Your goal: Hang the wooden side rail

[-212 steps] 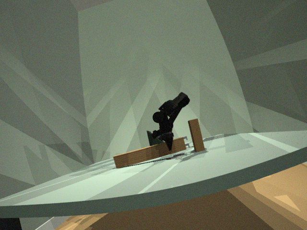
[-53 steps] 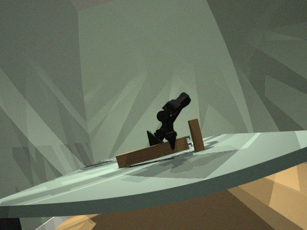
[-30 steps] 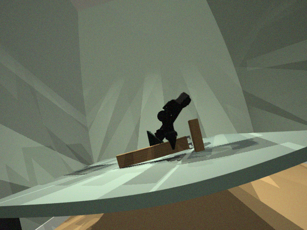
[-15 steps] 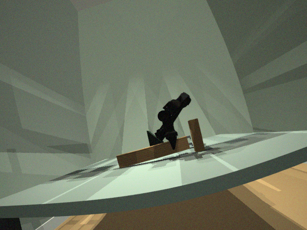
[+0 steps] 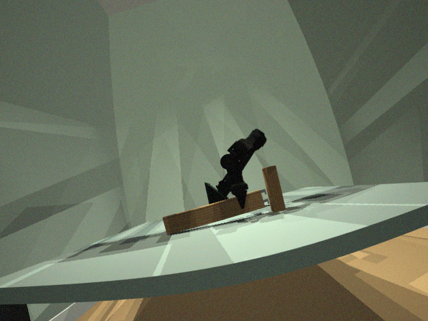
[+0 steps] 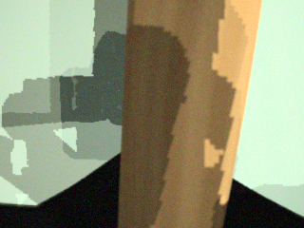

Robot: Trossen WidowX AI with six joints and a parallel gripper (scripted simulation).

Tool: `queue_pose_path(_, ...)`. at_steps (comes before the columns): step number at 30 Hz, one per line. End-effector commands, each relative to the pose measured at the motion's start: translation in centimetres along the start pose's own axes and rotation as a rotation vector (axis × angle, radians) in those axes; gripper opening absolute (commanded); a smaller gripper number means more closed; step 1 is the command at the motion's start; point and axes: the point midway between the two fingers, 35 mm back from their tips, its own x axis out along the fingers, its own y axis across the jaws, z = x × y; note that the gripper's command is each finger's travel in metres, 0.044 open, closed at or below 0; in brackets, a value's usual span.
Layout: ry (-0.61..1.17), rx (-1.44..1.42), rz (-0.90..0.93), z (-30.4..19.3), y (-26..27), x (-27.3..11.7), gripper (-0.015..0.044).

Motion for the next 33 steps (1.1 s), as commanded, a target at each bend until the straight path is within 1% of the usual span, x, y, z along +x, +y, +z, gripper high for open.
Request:
queue_pose_path(1,-0.002,0.006,0.015,0.04,0.18,-0.52,0.0)
queue_pose_path(33,-0.001,0.006,0.015,-0.3,0.17,-0.49,0.0)
